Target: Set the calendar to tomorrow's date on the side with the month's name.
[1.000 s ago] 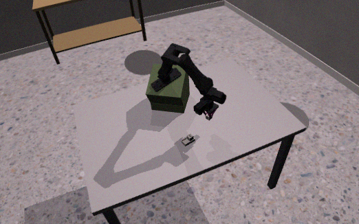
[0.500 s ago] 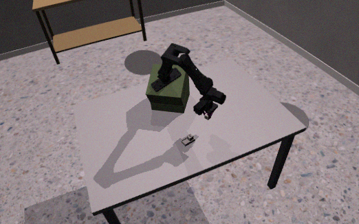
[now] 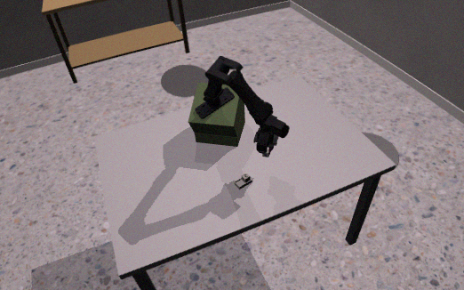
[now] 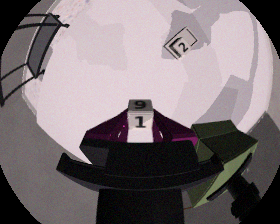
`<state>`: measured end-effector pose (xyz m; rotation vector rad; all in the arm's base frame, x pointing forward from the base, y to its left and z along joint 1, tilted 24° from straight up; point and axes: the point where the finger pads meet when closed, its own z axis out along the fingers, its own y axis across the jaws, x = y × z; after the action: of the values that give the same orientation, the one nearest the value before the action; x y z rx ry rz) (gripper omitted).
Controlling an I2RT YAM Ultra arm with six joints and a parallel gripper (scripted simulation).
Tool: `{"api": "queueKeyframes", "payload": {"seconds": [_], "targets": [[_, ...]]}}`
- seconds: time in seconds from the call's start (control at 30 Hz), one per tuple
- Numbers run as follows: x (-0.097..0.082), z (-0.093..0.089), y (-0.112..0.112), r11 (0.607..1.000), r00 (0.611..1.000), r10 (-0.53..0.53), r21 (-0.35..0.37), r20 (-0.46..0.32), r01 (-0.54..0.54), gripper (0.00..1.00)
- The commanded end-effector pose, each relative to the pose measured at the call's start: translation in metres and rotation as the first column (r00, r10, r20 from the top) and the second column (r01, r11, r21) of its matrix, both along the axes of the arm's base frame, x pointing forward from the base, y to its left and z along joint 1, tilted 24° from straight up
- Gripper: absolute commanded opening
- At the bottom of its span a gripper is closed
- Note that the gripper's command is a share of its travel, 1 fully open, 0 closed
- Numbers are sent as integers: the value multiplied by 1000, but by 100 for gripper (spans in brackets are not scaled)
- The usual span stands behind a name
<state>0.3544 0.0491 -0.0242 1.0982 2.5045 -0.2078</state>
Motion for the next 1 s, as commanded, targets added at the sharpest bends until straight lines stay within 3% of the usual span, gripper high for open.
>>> {"api": "queueKeyframes", "payload": {"seconds": [0.0,0.27,0.3,0.4,0.5,0.73,0.97], "targets": [[1,4,-2,983,984,173,-52,-54,-175,26],[2,7,-10,916,917,373,-102,-140,-388,26],[2,8,-12,891,893,421,-112,-163,-440,26],[2,8,-13,886,888,429,-113,-167,-450,26],[2,10,-18,802,804,547,-131,-232,-583,26],[3,13,-24,683,687,658,-139,-307,-717,26],[3,13,-25,668,672,670,-139,-316,-731,26]]}}
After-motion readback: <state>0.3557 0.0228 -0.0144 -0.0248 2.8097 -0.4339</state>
